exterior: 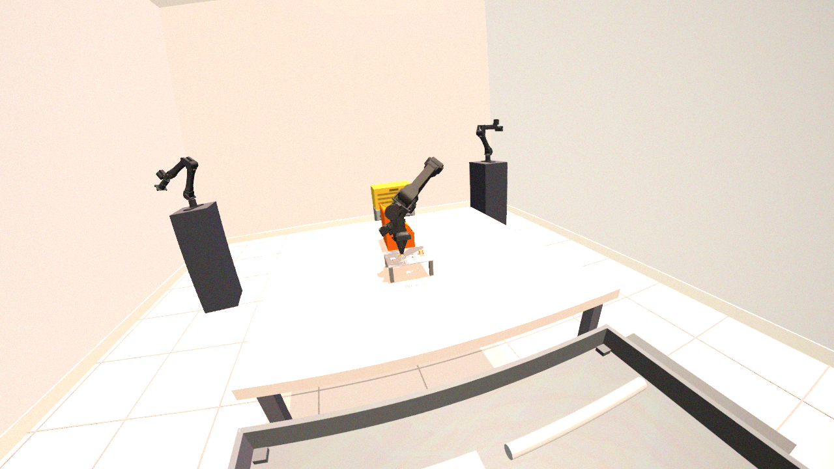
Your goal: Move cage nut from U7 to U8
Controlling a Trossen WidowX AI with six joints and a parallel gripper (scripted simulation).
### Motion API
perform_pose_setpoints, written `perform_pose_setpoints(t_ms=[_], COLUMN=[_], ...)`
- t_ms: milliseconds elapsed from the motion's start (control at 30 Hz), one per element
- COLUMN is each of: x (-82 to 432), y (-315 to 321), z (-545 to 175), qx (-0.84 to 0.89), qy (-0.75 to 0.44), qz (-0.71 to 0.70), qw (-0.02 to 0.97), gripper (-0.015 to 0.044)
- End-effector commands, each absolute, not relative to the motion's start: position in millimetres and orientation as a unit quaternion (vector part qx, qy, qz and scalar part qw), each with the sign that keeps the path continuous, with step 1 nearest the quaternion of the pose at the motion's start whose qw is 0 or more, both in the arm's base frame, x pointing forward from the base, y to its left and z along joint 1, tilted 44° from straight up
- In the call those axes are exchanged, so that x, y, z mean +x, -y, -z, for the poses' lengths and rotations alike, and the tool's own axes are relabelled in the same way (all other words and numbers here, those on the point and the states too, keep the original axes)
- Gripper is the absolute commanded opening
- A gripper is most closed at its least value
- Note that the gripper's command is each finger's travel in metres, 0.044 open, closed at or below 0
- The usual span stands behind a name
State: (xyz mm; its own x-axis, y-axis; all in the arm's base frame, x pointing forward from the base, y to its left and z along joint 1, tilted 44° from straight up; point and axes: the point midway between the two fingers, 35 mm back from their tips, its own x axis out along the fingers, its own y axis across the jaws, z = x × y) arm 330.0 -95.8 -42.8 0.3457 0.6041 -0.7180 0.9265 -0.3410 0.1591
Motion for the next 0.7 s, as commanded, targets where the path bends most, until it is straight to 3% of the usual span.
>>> perform_pose_setpoints(t_ms=[0,667], x=[327.9,326.8], y=[94.2,93.7], z=[43.7,43.9], qx=[0.772,0.779], qy=[-0.494,-0.483], qz=[0.281,0.277], qw=[0.283,0.286], gripper=[0.0028,0.0028])
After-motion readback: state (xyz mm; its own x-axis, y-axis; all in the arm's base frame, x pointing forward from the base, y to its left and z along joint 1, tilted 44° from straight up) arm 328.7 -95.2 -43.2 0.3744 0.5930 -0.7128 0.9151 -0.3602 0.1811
